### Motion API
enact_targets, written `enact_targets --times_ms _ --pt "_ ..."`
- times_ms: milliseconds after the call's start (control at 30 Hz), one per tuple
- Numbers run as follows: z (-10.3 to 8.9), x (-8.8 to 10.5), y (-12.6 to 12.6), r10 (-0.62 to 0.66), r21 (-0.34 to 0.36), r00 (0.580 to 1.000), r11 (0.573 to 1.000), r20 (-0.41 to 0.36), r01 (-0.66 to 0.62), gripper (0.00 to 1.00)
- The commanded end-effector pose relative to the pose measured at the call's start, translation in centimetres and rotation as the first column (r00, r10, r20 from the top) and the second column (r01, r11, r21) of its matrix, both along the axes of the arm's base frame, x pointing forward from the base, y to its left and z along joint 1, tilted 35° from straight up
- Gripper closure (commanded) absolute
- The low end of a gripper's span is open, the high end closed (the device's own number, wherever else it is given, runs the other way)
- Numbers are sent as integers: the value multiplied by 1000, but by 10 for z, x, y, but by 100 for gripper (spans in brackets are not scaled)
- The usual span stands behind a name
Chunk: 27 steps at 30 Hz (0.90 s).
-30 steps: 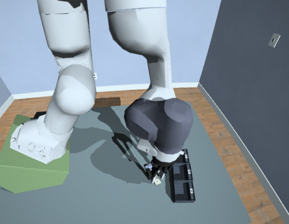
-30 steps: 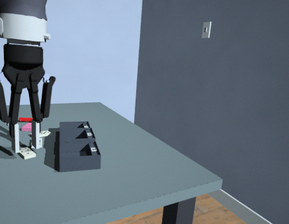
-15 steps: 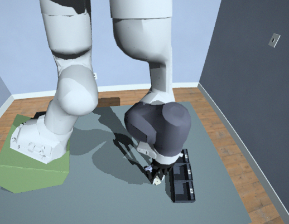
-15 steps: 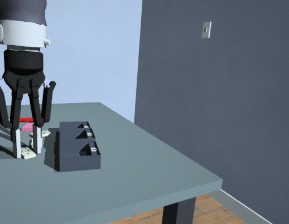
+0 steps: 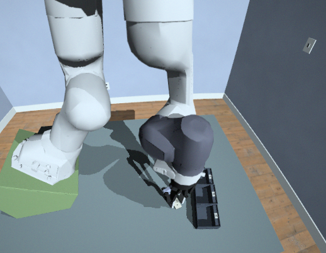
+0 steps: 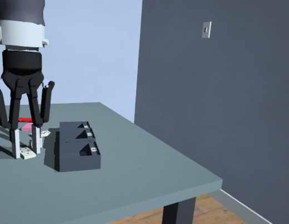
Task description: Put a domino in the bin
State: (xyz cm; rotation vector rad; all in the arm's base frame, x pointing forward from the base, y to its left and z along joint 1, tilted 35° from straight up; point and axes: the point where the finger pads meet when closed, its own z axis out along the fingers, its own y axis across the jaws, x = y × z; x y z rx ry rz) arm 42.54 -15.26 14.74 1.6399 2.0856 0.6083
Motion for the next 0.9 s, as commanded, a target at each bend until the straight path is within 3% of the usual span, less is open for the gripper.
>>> enact_targets --times_ms 0,267,300,867 --pt "1 0 0 2 -5 1000 1000 5 -2 75" --pt "1 0 1 2 -5 1000 1000 5 -2 75" --pt "1 0 1 2 -5 1000 1000 5 -2 87" --pt "1 0 1 2 -5 1000 1000 5 -2 87"
